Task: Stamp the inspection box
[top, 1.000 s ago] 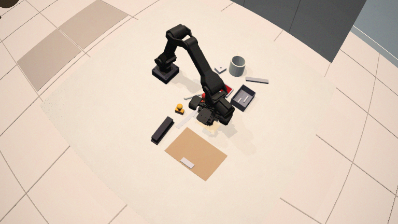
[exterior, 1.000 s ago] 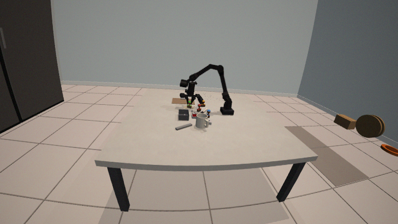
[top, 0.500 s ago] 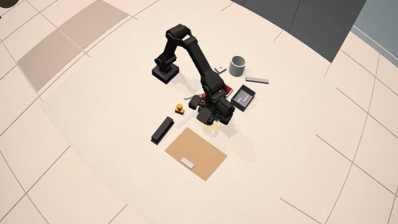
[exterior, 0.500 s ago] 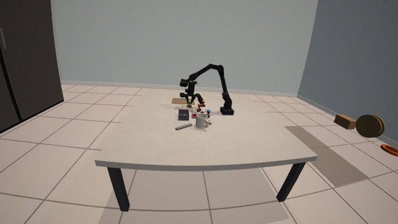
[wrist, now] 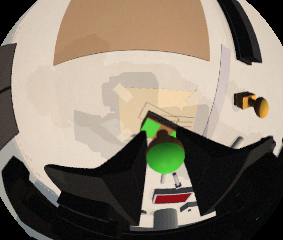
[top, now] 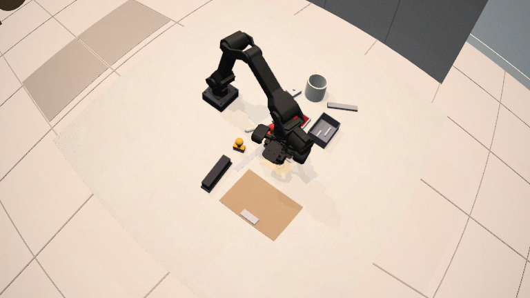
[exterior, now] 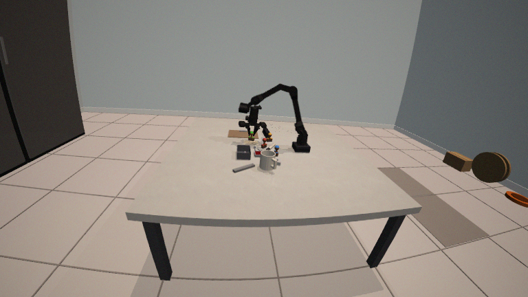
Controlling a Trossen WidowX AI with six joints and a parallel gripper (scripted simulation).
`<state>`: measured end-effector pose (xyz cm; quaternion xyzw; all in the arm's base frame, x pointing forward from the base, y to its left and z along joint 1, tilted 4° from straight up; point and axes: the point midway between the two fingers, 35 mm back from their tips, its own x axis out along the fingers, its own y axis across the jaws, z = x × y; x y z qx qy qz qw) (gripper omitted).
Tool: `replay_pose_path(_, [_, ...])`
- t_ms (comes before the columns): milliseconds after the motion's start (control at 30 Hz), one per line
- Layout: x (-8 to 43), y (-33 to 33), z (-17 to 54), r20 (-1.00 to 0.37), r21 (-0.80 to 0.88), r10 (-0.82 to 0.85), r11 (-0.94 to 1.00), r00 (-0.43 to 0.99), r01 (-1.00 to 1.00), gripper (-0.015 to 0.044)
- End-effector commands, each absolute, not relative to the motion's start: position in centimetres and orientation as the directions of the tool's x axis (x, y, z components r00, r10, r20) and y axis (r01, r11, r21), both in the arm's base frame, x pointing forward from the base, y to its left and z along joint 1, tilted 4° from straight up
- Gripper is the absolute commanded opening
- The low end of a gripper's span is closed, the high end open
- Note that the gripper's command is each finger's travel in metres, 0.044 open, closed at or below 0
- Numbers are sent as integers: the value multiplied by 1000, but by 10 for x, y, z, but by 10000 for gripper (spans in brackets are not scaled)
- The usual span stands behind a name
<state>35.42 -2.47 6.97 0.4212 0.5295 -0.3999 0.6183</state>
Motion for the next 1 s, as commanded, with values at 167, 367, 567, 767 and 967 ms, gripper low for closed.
replay_pose_path(167, [355,-24,86,-991,100,-52,323,124,941,0])
replay_pose_path(367, [354,-24,95,-991,100,-52,323,124,941,0])
replay_pose_path(567, [353,-23,105,-991,100,-52,323,124,941,0])
replay_pose_path(767, [351,-23,115,-991,100,-52,323,123,941,0])
replay_pose_path(967, [351,-18,120,-991,100,-51,323,123,941,0])
